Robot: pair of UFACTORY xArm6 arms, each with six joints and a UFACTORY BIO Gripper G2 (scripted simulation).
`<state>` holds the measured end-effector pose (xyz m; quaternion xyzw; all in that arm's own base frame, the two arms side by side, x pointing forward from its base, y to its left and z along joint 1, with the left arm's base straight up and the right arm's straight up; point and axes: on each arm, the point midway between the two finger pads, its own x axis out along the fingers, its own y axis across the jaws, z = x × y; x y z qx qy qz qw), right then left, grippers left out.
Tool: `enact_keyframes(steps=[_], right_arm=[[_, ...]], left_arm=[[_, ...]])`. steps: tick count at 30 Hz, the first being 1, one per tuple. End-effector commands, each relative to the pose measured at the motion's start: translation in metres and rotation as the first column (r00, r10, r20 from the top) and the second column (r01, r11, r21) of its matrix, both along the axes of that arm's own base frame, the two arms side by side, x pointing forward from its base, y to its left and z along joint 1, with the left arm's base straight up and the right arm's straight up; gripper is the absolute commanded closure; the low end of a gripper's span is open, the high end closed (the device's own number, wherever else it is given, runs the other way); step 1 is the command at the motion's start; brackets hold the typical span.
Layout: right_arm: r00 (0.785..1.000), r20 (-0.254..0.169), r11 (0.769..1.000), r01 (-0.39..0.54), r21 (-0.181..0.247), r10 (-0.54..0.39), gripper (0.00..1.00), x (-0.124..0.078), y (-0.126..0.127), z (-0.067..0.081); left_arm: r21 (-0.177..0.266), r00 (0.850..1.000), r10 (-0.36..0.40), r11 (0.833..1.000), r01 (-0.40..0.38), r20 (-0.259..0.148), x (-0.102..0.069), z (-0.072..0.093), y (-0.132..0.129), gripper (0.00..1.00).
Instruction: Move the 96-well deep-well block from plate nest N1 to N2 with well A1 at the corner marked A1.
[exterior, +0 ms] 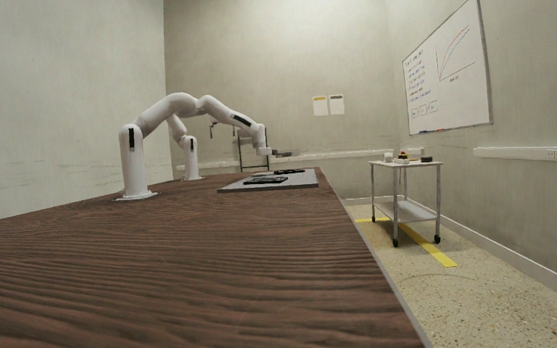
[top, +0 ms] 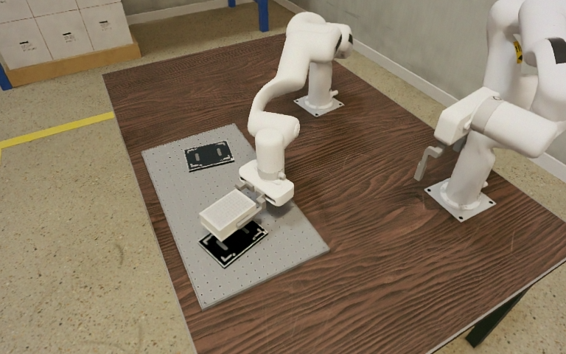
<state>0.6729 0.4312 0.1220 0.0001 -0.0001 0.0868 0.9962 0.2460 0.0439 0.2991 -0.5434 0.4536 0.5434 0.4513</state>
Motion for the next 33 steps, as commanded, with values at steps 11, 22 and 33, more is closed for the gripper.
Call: enact_keyframes(steps=[11, 22, 33], right_arm=[[1.000, 0.004, 1.000, 0.000, 0.003, 0.000, 1.00, 0.0011, 0.0006, 0.0038], [1.000, 0.004, 1.000, 0.000, 0.003, 0.000, 1.00, 0.0008, 0.0001, 0.0038], [1.000, 0.004, 1.000, 0.000, 0.003, 0.000, 1.00, 0.0006, -0.0003, -0.0012]], left_arm=[[0.002, 1.000, 0.000, 1.000, 0.000, 0.002, 0.0004, 0.0009, 0.0003, 0.00], [0.002, 1.000, 0.000, 1.000, 0.000, 0.002, 0.0004, 0.0009, 0.0003, 0.00], [0.002, 1.000, 0.000, 1.000, 0.000, 0.002, 0.0004, 0.0009, 0.0003, 0.00]])
